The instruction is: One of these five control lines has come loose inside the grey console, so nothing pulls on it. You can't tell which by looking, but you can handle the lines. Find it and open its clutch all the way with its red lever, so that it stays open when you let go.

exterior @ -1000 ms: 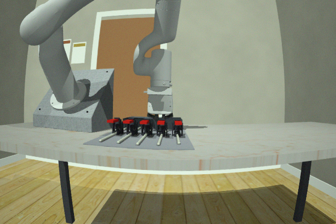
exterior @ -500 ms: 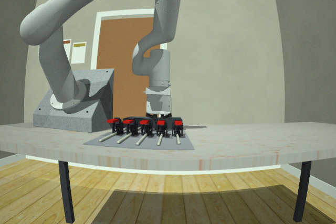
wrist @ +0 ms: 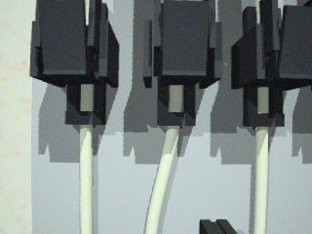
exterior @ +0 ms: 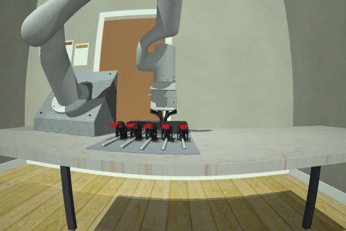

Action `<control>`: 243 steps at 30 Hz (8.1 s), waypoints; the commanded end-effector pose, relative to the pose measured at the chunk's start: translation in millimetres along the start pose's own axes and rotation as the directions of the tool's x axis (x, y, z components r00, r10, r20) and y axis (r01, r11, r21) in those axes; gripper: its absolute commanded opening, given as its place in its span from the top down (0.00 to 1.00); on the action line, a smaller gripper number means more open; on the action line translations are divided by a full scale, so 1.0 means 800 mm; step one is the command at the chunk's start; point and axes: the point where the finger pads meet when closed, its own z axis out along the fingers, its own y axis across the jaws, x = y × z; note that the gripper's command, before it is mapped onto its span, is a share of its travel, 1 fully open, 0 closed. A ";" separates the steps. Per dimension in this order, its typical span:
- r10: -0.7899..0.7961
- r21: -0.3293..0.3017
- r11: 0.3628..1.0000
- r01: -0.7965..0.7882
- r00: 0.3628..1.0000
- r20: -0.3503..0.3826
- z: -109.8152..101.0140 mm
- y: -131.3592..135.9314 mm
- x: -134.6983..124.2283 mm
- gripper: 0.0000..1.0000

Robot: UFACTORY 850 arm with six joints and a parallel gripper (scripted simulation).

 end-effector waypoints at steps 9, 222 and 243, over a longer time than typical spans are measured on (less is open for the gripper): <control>0.000 0.000 1.000 0.000 1.000 0.000 -0.064 -0.001 0.000 1.00; 0.000 0.000 1.000 0.000 1.000 0.000 -0.039 -0.023 0.225 1.00; 0.000 0.000 1.000 0.000 1.000 0.000 -0.061 -0.023 0.208 1.00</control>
